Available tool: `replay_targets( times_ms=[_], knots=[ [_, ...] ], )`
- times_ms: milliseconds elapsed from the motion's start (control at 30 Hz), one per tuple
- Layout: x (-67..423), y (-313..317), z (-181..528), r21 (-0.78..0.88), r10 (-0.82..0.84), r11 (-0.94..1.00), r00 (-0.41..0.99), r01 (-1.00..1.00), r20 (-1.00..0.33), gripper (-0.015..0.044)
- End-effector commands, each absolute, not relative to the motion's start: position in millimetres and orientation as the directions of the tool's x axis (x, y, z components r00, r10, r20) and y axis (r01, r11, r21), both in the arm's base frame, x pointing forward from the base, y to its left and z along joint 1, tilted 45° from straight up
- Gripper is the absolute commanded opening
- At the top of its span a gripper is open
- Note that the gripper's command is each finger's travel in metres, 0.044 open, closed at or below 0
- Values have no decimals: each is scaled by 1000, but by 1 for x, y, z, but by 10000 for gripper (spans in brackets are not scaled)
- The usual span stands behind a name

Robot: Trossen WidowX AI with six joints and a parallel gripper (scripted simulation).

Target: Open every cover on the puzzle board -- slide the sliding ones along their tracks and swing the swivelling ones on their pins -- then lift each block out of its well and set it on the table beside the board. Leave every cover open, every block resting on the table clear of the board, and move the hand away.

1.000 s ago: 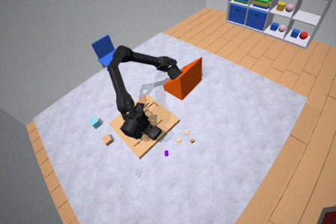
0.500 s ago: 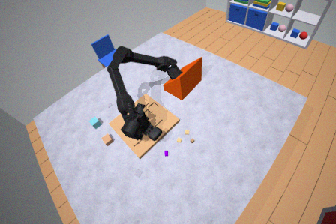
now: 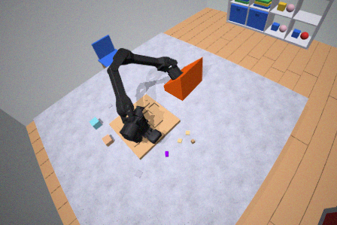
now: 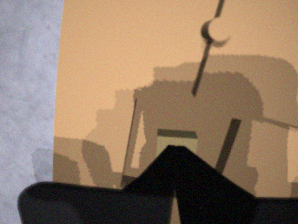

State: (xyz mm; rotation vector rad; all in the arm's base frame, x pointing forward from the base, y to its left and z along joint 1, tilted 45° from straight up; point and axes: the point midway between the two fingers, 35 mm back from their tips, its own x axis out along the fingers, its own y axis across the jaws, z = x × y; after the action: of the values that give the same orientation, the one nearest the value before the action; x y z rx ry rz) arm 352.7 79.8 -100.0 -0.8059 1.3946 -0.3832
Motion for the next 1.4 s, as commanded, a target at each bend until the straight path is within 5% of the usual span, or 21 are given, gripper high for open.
replay_targets(
  times_ms=[0, 433, 633, 1367],
  knots=[
    [354, 79, -101, -700, -679, 681, 172, -213, -713, 0],
    [350, 87, -92, -700, -679, 681, 172, -214, -714, 0],
    [346, 107, -73, -698, -677, 682, 174, -216, -715, 144],
    [347, 98, -79, -700, -679, 682, 172, -214, -714, 144]
  ],
)
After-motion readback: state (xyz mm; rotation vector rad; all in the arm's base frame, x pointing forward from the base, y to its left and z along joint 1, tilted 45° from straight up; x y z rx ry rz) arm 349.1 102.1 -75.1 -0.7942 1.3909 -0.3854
